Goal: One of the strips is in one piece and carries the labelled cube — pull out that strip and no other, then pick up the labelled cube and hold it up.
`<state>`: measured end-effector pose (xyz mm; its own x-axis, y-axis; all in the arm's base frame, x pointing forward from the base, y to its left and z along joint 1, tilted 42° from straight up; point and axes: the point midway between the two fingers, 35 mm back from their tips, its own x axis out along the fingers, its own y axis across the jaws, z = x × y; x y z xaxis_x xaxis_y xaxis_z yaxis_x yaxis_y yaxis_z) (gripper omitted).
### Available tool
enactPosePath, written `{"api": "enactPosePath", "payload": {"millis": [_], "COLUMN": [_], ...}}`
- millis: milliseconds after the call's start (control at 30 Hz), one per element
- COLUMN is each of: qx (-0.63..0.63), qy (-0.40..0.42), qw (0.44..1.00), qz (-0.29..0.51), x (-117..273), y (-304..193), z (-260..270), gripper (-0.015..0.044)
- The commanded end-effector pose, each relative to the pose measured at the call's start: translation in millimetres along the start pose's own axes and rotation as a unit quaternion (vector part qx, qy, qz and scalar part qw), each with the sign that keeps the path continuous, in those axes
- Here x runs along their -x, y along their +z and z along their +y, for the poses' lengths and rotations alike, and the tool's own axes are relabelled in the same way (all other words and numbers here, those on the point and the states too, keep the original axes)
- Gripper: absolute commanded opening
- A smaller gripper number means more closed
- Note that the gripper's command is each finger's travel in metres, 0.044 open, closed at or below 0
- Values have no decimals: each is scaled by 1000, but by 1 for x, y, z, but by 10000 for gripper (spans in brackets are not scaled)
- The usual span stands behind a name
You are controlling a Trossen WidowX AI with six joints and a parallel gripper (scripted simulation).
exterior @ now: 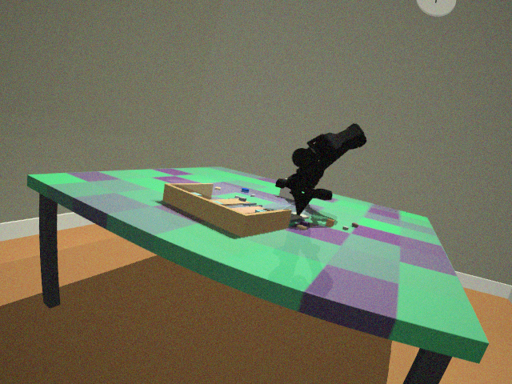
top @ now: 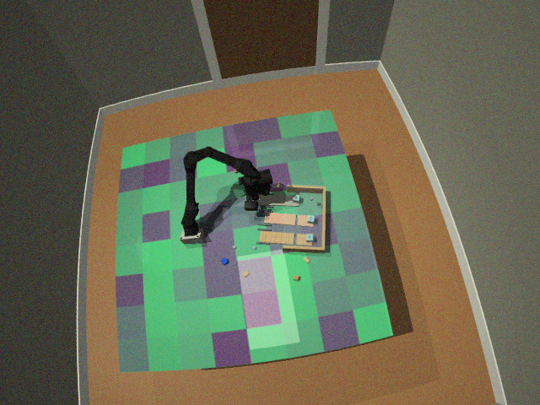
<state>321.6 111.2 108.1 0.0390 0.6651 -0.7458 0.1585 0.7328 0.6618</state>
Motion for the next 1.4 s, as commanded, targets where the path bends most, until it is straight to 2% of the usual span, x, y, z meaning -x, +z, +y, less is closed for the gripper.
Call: {"api": "enactPosePath", "payload": {"millis": [0,1367], "qx": [-4,-5], "qy": [-1,-1], "qw": [1000,1000], "qz": [10,11], "x": [-5,-4], "y": [-11,-73], "z": [-1,0], "gripper": [0,0]}}
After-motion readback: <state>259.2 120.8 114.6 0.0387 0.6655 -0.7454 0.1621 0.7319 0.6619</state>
